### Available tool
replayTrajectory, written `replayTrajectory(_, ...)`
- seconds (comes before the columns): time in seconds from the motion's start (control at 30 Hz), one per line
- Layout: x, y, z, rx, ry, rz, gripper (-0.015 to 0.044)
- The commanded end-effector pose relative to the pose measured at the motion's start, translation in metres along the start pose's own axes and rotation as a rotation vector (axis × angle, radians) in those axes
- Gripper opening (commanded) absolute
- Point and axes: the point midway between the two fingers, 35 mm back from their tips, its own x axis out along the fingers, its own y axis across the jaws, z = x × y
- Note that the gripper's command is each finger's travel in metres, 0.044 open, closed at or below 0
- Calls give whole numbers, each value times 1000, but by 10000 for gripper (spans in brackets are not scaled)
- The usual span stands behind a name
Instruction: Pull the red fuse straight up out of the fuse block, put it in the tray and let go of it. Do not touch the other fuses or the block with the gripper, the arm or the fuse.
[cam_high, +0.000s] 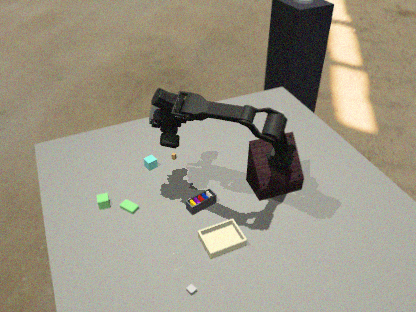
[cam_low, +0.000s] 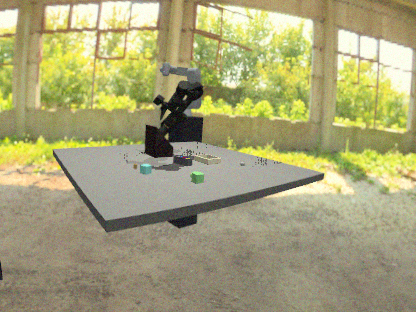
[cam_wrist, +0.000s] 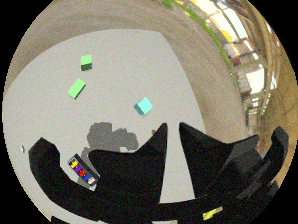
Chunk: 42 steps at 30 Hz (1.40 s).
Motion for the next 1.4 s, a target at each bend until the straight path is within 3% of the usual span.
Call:
replayTrajectory(0.0,10,69,-36,288,155,190,66)
replayTrajectory(0.27,9,140,-84,647,427,318,66)
replayTrajectory(0.53,-6,196,-137,1002,749,322,66)
replayTrajectory(1.37,-1,199,-147,1012,758,320,66)
